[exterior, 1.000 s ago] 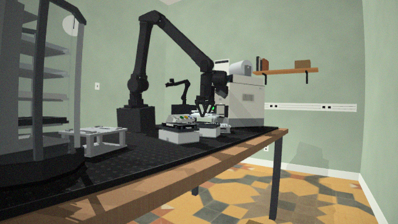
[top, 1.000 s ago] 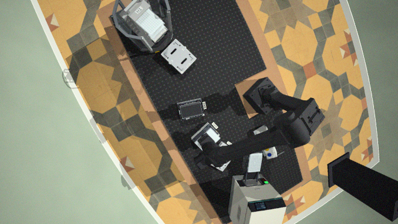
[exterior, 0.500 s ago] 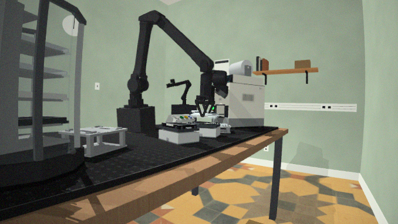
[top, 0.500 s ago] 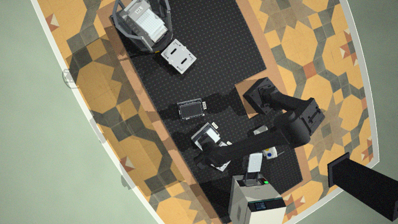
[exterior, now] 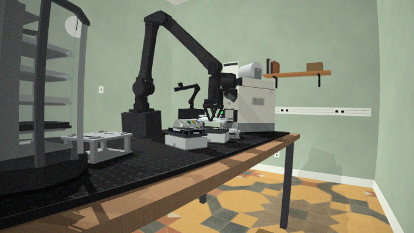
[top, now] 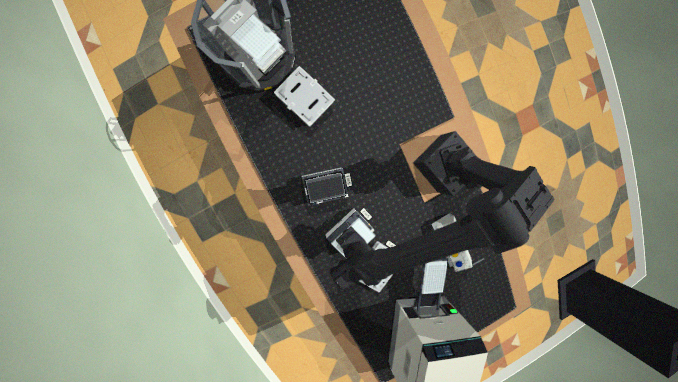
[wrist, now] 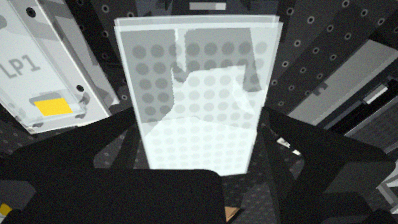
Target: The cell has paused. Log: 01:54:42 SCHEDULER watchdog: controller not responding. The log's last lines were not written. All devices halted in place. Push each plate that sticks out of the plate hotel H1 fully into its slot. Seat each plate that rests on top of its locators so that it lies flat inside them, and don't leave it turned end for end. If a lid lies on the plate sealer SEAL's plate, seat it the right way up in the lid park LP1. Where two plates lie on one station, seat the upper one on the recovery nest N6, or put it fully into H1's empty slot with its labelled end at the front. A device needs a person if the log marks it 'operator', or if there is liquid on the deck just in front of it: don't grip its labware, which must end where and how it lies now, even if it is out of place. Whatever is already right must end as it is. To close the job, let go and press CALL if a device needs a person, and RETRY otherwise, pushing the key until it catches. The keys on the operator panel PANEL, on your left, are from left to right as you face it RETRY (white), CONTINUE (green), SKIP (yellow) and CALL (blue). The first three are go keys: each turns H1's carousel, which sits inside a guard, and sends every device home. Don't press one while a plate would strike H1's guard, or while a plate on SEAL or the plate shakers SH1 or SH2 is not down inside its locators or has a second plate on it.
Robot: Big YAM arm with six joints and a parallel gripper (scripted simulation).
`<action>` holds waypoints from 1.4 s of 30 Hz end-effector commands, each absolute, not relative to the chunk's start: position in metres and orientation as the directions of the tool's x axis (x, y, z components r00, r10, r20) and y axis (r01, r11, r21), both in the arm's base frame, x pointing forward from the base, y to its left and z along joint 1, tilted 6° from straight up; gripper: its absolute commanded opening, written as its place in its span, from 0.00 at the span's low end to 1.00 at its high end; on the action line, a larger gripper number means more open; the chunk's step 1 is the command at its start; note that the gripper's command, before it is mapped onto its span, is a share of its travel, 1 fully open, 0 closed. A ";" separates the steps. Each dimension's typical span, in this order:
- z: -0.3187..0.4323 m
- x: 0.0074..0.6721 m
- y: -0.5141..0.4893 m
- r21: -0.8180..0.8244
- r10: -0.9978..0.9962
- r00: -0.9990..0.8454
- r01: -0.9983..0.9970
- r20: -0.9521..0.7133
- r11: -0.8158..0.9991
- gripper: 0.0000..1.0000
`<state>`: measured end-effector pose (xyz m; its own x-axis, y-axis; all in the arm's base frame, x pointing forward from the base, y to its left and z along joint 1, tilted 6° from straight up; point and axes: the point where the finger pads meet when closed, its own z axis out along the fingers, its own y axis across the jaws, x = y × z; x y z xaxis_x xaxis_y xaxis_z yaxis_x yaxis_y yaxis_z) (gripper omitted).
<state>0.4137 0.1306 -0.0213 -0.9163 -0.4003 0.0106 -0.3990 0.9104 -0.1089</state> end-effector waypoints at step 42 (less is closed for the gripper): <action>-0.006 0.419 0.139 -0.109 -0.403 -0.914 -0.397 -0.041 0.911 0.84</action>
<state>0.4128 0.1304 -0.0213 -0.9164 -0.4002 0.0092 -0.3987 0.9106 -0.1090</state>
